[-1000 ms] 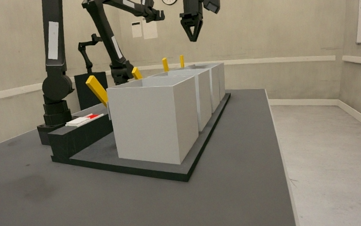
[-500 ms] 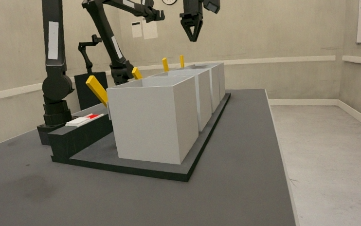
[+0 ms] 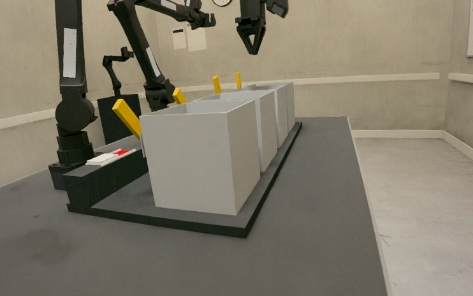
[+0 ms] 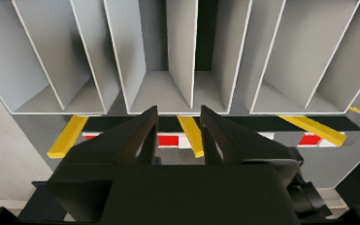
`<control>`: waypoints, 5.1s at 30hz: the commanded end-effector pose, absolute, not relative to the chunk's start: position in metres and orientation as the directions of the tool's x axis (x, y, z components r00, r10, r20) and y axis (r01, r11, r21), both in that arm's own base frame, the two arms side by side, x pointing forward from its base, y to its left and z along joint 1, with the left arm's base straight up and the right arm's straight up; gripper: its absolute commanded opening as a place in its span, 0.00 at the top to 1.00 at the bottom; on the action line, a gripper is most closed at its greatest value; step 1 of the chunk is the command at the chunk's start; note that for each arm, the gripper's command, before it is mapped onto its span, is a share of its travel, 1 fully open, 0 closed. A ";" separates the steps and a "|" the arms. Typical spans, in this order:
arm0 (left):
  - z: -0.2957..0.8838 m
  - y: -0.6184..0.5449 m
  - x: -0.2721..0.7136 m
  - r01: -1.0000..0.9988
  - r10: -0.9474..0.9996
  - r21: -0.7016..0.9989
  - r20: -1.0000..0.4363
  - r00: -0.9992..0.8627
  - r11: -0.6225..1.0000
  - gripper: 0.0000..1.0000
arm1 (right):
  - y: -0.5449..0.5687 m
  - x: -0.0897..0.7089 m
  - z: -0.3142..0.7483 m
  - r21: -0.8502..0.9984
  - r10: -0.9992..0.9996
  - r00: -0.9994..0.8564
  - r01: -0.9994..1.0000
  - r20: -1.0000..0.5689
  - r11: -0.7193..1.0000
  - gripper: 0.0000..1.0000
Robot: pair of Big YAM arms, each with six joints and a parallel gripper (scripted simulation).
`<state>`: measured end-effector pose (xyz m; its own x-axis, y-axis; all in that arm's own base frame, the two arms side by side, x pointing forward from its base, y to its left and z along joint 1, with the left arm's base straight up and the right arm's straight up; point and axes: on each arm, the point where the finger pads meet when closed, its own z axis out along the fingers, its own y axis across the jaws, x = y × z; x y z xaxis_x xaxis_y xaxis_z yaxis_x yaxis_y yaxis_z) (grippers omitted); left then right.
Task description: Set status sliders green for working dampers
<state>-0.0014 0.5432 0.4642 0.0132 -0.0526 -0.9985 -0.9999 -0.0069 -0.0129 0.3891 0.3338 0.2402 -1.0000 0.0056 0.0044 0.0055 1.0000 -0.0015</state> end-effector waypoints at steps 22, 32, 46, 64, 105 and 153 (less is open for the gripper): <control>0.501 0.545 -0.005 -1.000 0.000 0.000 -1.000 0.000 -0.010 0.00 | 0.293 0.283 0.213 0.283 0.018 -1.000 0.017 -0.002 0.959 0.64; 0.501 0.545 -0.005 -1.000 0.000 0.000 -1.000 0.000 -0.010 0.00 | 0.300 0.291 0.239 0.316 0.014 -0.999 -0.001 -0.043 0.949 0.64; 0.501 0.545 -0.005 -1.000 0.000 0.000 -1.000 0.000 -0.010 0.00 | 0.297 0.280 0.212 0.289 0.011 -1.000 0.007 -0.011 0.957 0.64; 0.501 0.545 -0.005 -1.000 0.000 0.000 -1.000 0.000 -0.010 0.00 | 0.306 0.279 0.183 0.283 0.008 -1.000 0.006 -0.005 0.959 0.64; 0.501 0.545 -0.005 -1.000 0.000 0.000 -1.000 0.000 -0.010 0.00 | 0.317 0.283 0.165 0.305 0.010 -1.000 0.001 -0.029 0.952 0.64; 0.501 0.545 -0.005 -1.000 0.000 0.000 -1.000 0.000 -0.010 0.00 | 0.317 0.283 0.165 0.305 0.009 -1.000 -0.001 -0.029 0.952 0.83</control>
